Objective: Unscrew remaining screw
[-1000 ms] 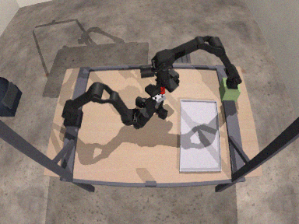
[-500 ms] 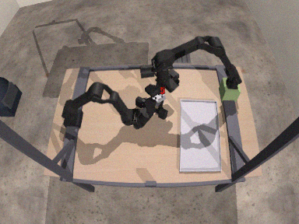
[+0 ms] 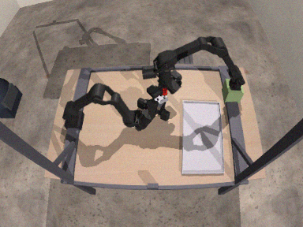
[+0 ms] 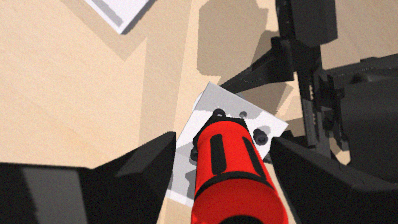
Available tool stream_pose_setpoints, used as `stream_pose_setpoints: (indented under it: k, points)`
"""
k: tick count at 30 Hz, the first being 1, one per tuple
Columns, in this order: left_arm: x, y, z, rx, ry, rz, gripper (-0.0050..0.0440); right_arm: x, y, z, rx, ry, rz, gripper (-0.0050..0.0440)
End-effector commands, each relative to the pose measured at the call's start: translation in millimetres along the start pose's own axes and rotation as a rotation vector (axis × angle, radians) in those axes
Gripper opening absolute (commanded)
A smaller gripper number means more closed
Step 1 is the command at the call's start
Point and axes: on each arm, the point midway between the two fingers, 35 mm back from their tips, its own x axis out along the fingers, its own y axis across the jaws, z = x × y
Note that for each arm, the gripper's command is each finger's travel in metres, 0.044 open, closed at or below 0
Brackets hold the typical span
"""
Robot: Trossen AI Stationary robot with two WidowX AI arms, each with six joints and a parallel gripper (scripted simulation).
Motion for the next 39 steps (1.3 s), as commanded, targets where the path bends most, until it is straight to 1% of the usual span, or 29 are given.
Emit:
stream_pose_setpoints:
  k: [1,13,15,16,30,32,35,39]
  points:
    - [1.6,-3.0,11.2,-0.025,-0.013,-0.001,0.0245,-12.6,-5.6,-6.4,0.175,0.017,-0.036,0.025]
    - [1.6,-3.0,11.2,-0.025,-0.013,-0.001,0.0245,-12.2,-5.7,-6.0,0.699,0.008,-0.038,0.025]
    - [1.6,-3.0,11.2,-0.025,-0.013,-0.001,0.0245,-12.2,-5.7,-6.0,0.699,0.008,-0.038,0.025]
    - [1.6,-3.0,11.2,-0.025,-0.013,-0.001,0.0245,-12.1,-5.6,-6.0,0.804,0.007,-0.037,0.025]
    - [1.6,-3.0,11.2,-0.025,-0.013,-0.001,0.0245,-12.1,-5.7,-6.0,1.395,-0.005,-0.037,0.025]
    - [1.6,-3.0,11.2,-0.025,-0.013,-0.001,0.0245,-12.1,-5.7,-6.0,1.395,-0.005,-0.037,0.025]
    - [1.6,-3.0,11.2,-0.025,-0.013,-0.001,0.0245,-12.8,-5.8,-6.1,1.568,-0.01,-0.039,0.025]
    - [1.6,-3.0,11.2,-0.025,-0.013,-0.001,0.0245,-12.0,-5.7,-6.0,1.739,-0.014,-0.038,0.025]
